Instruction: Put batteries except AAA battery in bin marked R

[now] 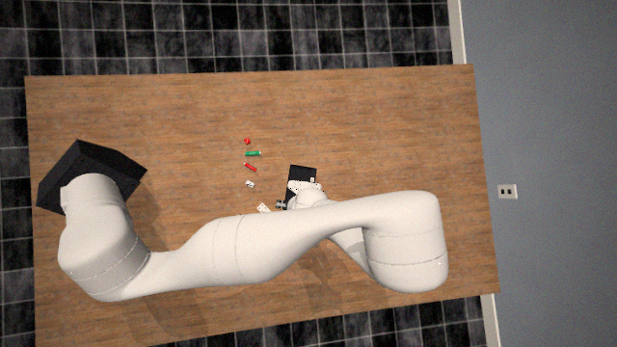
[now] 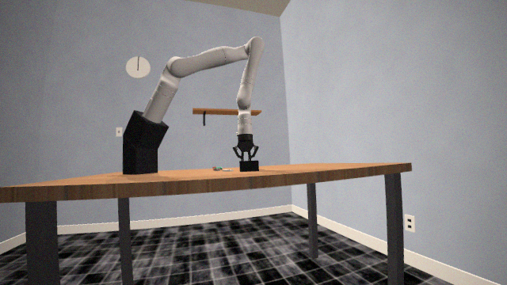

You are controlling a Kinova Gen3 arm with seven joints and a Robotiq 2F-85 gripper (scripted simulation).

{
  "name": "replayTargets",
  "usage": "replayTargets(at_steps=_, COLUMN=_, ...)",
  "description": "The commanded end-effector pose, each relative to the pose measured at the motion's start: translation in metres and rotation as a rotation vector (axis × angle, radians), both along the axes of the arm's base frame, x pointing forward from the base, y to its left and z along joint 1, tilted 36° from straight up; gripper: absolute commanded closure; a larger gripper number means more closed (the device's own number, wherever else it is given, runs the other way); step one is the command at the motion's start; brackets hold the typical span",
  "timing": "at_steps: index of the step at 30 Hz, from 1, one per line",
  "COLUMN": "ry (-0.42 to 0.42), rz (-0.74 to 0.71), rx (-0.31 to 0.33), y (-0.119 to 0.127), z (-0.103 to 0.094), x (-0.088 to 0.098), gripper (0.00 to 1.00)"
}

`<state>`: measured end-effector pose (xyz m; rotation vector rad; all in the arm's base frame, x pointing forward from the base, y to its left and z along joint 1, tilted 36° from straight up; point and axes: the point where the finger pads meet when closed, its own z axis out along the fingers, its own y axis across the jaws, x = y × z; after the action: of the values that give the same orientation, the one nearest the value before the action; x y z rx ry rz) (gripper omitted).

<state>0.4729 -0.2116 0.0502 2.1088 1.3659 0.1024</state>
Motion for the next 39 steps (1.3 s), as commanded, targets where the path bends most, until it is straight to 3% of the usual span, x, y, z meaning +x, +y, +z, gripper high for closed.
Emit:
replayTargets(at_steps=1, ry=-0.001, rz=0.001, rx=0.000, y=0.000, z=0.000, x=0.000, gripper=0.71)
replayTargets(at_steps=13, ry=-0.001, rz=0.001, rx=0.000, y=0.000, z=0.000, x=0.000, gripper=0.71)
replayTargets(at_steps=39, ry=-0.001, rz=0.001, rx=0.000, y=0.014, z=0.025, x=-0.011, gripper=0.71)
